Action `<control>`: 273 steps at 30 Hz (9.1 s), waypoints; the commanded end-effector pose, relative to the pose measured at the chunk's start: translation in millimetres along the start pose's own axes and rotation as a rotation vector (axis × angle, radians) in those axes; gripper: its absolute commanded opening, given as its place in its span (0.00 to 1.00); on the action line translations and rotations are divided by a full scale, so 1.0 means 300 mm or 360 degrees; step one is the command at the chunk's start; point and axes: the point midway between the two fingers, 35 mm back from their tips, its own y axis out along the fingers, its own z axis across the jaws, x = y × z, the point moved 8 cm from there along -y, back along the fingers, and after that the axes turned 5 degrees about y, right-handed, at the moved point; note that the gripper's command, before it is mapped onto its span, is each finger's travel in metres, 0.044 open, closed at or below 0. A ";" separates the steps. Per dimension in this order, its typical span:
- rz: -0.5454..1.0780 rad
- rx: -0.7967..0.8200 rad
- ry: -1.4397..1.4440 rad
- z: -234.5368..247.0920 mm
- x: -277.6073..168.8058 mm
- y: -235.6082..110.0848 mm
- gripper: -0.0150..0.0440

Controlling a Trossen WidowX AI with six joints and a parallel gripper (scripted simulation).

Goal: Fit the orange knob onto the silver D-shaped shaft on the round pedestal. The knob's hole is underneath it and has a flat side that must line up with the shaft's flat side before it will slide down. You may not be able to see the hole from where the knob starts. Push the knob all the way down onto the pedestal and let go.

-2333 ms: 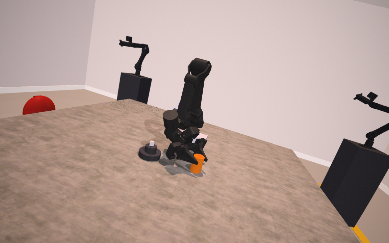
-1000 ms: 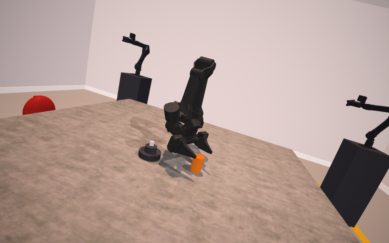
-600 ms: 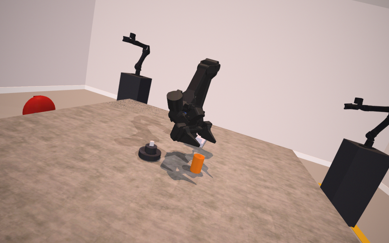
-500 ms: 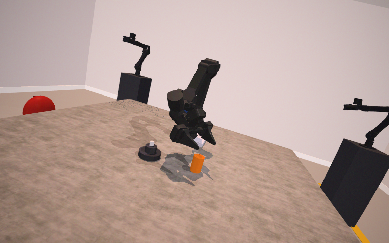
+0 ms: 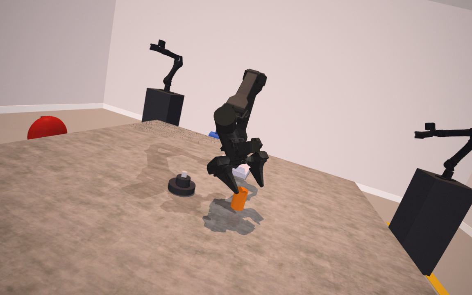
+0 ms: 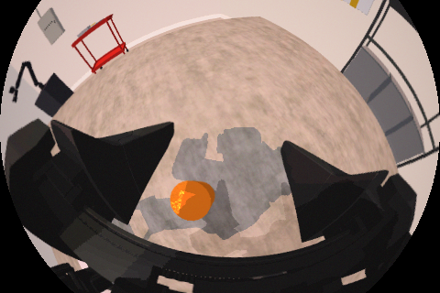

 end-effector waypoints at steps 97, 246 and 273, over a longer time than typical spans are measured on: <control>0.0264 -0.1702 0.3525 0.165 0.198 -0.058 1.00; -0.0753 -0.1040 0.3287 0.404 0.232 -0.329 0.25; -0.1273 -0.0647 0.3078 0.481 0.175 -0.414 0.25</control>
